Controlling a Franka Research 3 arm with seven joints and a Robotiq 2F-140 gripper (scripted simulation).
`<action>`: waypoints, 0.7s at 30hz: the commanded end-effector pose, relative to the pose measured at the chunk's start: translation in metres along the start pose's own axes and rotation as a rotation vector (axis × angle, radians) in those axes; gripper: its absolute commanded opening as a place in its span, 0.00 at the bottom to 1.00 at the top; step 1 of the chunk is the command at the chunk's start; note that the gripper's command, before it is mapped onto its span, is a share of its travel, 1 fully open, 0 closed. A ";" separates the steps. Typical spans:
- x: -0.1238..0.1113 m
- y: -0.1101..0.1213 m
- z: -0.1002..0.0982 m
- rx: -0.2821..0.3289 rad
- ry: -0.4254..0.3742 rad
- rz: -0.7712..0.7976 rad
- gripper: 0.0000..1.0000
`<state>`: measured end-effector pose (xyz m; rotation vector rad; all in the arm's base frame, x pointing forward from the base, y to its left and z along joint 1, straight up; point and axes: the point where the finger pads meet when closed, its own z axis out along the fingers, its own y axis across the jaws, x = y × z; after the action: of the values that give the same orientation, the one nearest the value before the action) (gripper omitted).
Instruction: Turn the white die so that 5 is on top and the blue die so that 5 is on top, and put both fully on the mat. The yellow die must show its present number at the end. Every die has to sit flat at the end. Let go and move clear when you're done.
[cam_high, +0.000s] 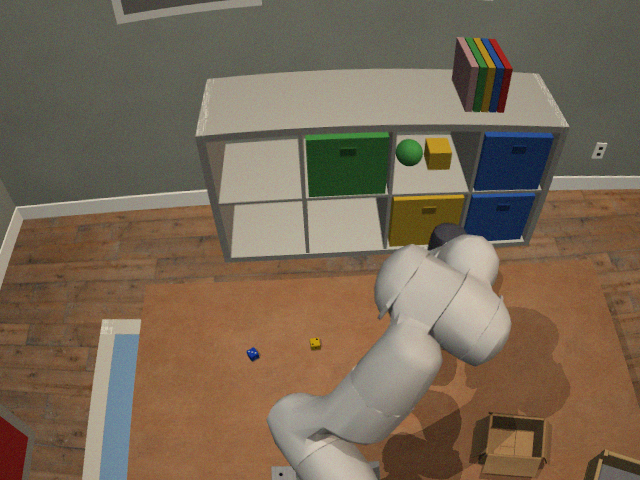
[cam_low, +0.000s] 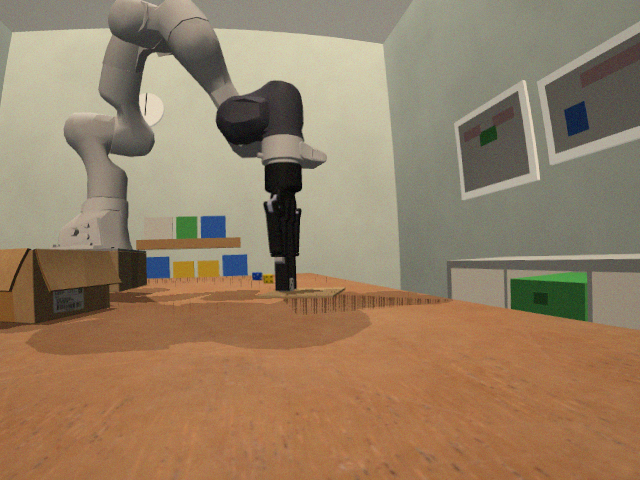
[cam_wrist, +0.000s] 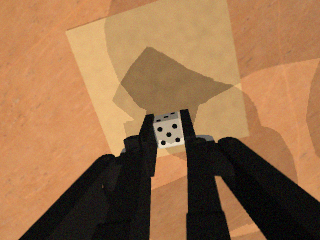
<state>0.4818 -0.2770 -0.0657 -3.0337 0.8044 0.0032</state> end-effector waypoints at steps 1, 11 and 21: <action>0.002 0.000 0.000 0.000 0.004 0.004 0.21; 0.002 0.000 0.000 0.000 0.004 0.004 0.23; 0.002 0.000 0.000 0.000 0.004 0.004 0.30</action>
<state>0.4819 -0.2770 -0.0656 -3.0337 0.8044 0.0029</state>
